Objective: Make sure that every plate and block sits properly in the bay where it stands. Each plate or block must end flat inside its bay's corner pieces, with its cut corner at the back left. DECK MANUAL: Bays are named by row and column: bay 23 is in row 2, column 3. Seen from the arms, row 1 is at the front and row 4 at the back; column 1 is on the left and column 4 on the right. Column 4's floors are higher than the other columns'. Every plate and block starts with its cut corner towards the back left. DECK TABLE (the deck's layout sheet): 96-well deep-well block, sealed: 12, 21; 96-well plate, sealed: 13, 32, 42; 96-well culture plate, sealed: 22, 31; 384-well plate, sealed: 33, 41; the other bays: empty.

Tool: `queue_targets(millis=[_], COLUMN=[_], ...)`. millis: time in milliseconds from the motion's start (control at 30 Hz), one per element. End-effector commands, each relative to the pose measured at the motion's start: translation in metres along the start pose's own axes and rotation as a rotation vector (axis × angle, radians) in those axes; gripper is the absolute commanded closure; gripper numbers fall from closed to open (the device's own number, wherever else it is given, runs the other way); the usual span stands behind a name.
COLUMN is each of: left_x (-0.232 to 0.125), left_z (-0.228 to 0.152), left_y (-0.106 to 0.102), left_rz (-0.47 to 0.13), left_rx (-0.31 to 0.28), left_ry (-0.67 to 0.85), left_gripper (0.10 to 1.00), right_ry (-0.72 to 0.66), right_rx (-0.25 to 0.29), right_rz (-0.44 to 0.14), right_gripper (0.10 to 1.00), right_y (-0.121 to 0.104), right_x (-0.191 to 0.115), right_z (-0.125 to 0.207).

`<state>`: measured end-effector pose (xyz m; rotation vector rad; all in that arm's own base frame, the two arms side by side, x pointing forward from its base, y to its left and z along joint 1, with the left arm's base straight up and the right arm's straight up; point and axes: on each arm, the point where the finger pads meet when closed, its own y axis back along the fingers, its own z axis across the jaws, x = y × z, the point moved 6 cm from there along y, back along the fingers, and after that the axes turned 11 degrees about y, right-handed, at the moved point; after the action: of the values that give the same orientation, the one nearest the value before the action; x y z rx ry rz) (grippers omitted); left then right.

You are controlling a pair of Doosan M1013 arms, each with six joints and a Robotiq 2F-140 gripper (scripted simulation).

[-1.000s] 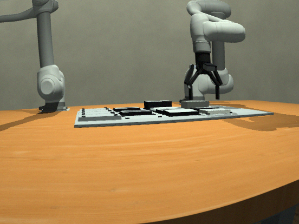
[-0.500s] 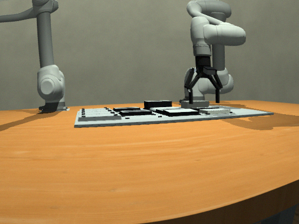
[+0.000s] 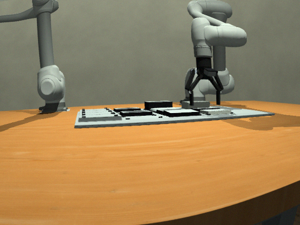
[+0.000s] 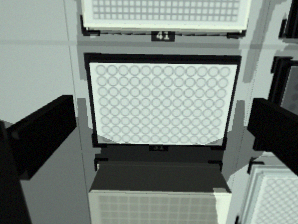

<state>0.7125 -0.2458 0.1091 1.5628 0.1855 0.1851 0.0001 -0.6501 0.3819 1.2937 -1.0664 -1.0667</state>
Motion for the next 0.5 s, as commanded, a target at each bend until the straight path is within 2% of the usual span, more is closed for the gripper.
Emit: queue_targets(millis=[0, 467], left_x=[0.0005, 0.0005], left_z=[0.0002, 0.0002], left_y=[0.0012, -0.0081], left_rz=[0.002, 0.002], left_rx=[-0.001, -0.001], left_ry=[0.000, 0.000], left_gripper=[0.100, 0.100], right_ry=[0.000, 0.000], right_rx=[0.000, 0.000], right_rz=[0.002, 0.002], right_gripper=[0.098, 0.098], right_y=[0.0009, 0.0009], right_x=[0.0002, 0.0002], right_z=[0.0000, 0.0000])
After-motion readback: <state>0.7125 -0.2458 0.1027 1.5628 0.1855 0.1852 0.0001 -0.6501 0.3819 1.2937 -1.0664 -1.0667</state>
